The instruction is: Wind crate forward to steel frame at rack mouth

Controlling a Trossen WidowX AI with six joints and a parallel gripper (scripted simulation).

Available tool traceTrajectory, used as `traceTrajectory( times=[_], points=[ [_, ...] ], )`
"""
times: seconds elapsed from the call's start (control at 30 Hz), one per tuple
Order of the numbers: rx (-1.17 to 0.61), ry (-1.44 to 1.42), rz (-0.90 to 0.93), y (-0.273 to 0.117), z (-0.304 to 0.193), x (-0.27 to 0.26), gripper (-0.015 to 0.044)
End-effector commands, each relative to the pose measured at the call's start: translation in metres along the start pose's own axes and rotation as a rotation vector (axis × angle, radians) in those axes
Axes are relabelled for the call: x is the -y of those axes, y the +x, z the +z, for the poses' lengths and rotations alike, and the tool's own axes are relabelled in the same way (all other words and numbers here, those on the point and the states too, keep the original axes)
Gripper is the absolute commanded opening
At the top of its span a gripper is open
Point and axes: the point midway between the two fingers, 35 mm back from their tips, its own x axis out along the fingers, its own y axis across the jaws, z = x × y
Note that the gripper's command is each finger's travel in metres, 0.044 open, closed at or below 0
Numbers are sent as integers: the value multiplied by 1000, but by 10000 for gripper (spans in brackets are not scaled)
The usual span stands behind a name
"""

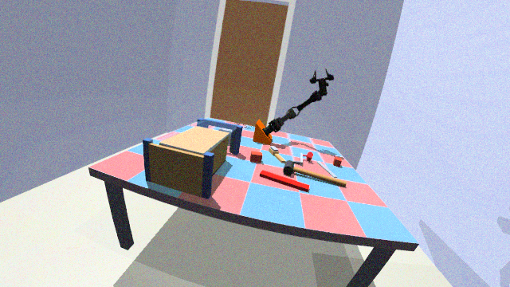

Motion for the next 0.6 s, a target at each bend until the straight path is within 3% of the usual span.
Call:
traceTrajectory(
  times=[0.0,0.1,0.57],
  points=[
    [0,-1,5,0,-1,-1,426],
    [-2,-40,84,-4,-14,-15,440],
    [-114,-717,601,-35,-155,-110,440]
  ],
)
